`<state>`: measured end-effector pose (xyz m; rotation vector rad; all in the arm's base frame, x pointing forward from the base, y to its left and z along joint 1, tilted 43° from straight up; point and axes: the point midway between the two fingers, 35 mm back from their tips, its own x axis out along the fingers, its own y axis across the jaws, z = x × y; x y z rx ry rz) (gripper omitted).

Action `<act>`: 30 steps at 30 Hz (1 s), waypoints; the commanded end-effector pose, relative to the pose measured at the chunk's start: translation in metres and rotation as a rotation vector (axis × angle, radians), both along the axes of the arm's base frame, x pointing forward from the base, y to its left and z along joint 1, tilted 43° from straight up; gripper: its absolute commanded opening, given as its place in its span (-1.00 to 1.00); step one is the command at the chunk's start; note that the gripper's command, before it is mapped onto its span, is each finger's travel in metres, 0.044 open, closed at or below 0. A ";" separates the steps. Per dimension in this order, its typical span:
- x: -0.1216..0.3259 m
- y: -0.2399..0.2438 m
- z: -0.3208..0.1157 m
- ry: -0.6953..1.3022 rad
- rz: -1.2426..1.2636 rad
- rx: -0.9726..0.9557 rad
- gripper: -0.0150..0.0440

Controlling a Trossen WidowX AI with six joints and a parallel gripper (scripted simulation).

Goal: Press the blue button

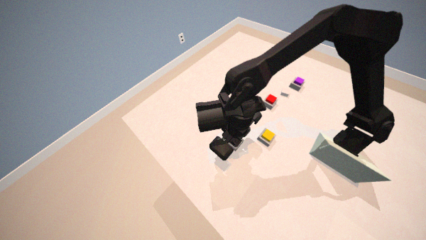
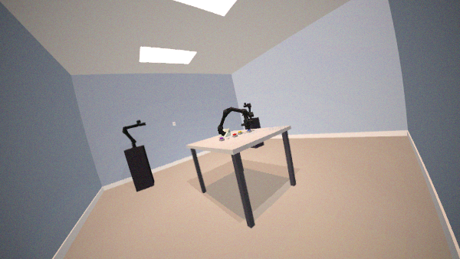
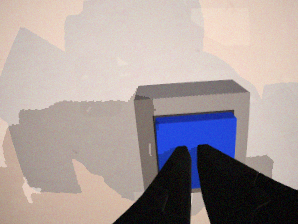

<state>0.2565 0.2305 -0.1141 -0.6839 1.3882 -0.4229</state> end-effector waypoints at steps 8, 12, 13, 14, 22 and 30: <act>0.000 -0.004 -0.001 0.006 0.002 -0.010 -0.42; 0.000 -0.004 -0.001 0.006 0.002 -0.010 -0.42; -0.001 0.001 0.002 0.001 0.001 -0.002 -0.42; -0.002 0.006 0.007 0.002 0.001 -0.004 -0.42; -0.018 0.026 0.036 0.008 0.003 -0.008 -0.25; -0.063 0.044 0.074 0.011 0.003 -0.009 0.47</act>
